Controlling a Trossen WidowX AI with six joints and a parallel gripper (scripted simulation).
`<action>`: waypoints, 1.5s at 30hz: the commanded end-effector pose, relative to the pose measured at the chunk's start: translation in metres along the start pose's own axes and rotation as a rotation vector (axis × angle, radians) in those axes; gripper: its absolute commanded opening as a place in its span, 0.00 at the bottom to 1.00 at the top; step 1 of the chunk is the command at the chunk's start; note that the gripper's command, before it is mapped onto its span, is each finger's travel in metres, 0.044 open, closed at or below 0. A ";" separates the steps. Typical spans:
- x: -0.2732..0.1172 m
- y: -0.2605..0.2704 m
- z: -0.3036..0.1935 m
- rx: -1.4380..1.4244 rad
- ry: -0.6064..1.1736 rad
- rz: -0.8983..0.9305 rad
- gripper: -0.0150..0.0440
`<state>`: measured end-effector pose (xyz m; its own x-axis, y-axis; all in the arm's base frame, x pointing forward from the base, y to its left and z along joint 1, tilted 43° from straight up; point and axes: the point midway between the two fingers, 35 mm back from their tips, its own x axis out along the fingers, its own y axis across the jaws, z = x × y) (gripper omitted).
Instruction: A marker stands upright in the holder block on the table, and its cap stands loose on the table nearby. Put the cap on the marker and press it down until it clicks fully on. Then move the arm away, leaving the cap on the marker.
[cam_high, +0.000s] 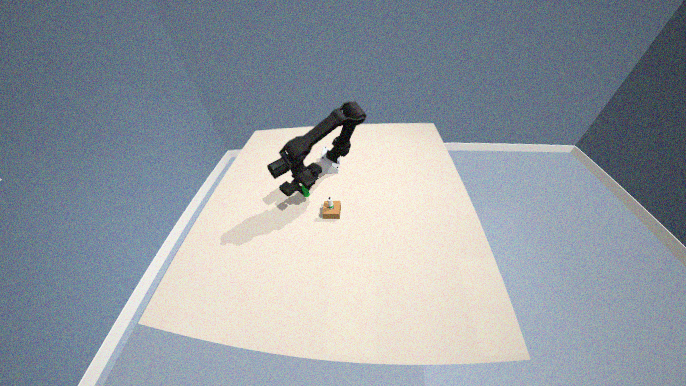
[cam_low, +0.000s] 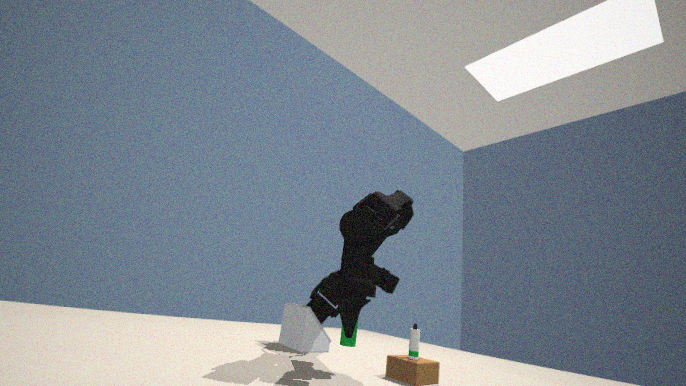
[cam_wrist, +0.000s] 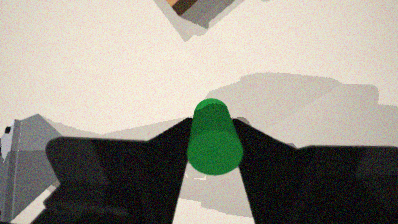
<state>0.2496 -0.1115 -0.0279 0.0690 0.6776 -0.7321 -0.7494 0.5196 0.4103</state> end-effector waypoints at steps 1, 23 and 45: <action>-0.011 -0.001 0.000 -0.010 0.004 -0.008 0.25; -0.054 0.012 0.093 -0.009 0.004 -0.009 0.25; -0.059 0.027 0.128 -0.010 0.000 -0.006 0.25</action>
<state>0.3097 -0.0725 0.0981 0.0702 0.6726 -0.7367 -0.7604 0.5141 0.3969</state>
